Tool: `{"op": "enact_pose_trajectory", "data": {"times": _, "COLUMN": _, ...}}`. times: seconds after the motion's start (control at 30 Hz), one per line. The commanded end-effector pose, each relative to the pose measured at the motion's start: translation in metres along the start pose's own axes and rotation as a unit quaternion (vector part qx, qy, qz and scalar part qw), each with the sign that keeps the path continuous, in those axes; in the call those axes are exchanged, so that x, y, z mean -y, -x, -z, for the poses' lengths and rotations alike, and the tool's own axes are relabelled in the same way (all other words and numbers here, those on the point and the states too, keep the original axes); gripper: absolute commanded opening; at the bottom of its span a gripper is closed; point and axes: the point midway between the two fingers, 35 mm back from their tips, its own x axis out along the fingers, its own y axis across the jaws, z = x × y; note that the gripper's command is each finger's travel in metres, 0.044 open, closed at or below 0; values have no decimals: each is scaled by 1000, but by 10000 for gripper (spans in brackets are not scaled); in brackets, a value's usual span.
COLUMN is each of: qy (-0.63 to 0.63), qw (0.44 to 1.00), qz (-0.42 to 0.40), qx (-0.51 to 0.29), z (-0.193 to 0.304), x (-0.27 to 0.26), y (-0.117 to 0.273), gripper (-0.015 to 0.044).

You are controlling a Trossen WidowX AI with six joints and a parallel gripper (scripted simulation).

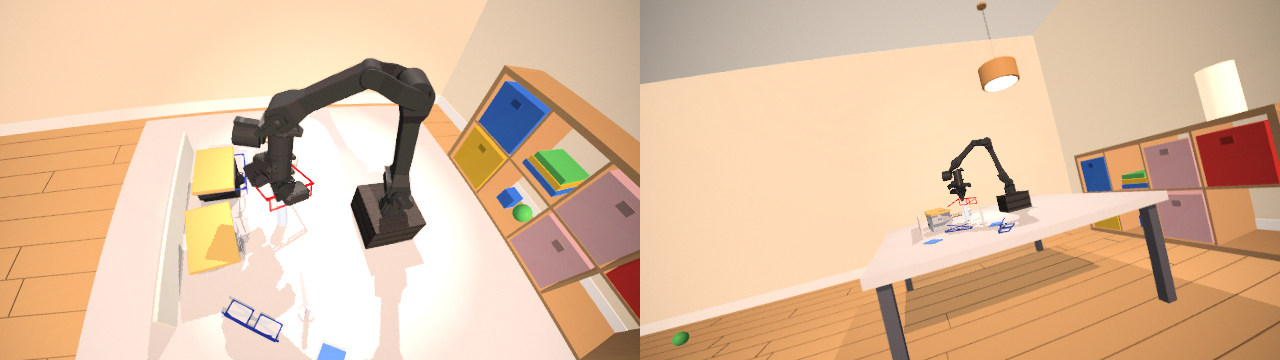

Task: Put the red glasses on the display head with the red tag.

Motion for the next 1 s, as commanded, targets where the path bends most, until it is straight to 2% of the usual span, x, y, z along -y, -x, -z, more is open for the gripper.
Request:
{"op": "enact_pose_trajectory", "data": {"times": 0.0, "qy": 46, "qw": 999, "qz": -7, "qx": 17, "z": 6, "x": 6, "y": 3, "gripper": 0}}
{"op": "enact_pose_trajectory", "data": {"times": 0.47, "qy": 216, "qw": 973, "qz": -7, "qx": 78, "z": 27, "x": 28, "y": 17, "gripper": 0}}
{"op": "enact_pose_trajectory", "data": {"times": 0.97, "qy": 390, "qw": 909, "qz": 35, "qx": 140, "z": 52, "x": 50, "y": 34, "gripper": 0}}
